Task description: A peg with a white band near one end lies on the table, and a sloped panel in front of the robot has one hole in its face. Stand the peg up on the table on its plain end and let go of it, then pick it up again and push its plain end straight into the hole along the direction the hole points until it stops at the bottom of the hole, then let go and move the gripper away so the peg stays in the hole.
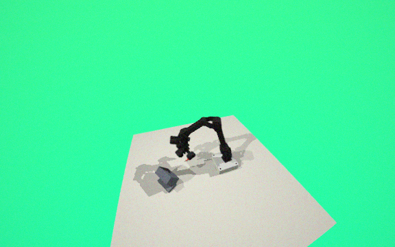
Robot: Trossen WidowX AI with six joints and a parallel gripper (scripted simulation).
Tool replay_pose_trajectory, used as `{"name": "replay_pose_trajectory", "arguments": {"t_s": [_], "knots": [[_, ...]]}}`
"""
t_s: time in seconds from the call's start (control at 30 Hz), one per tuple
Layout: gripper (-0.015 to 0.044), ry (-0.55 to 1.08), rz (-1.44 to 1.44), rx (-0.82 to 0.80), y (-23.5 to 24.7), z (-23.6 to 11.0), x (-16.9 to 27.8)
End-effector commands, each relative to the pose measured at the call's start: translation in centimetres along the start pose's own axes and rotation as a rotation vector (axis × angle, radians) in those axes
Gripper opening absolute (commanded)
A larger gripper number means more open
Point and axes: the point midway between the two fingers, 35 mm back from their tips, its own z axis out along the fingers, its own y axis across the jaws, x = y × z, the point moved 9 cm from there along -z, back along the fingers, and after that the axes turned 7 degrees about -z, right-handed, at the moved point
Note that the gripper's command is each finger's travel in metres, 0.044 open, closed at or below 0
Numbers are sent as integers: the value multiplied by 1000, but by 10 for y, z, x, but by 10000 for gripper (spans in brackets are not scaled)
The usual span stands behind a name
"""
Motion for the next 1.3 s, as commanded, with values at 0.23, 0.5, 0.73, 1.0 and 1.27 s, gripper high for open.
{"name": "replay_pose_trajectory", "arguments": {"t_s": [0.23,0.5,0.73,1.0,1.27], "knots": [[440,1,6,-12,1,20,0],[440,1,6,-12,2,33,1],[440,1,6,-12,3,44,2],[256,1,6,-12,3,44,2],[110,1,6,-12,3,44,2]]}}
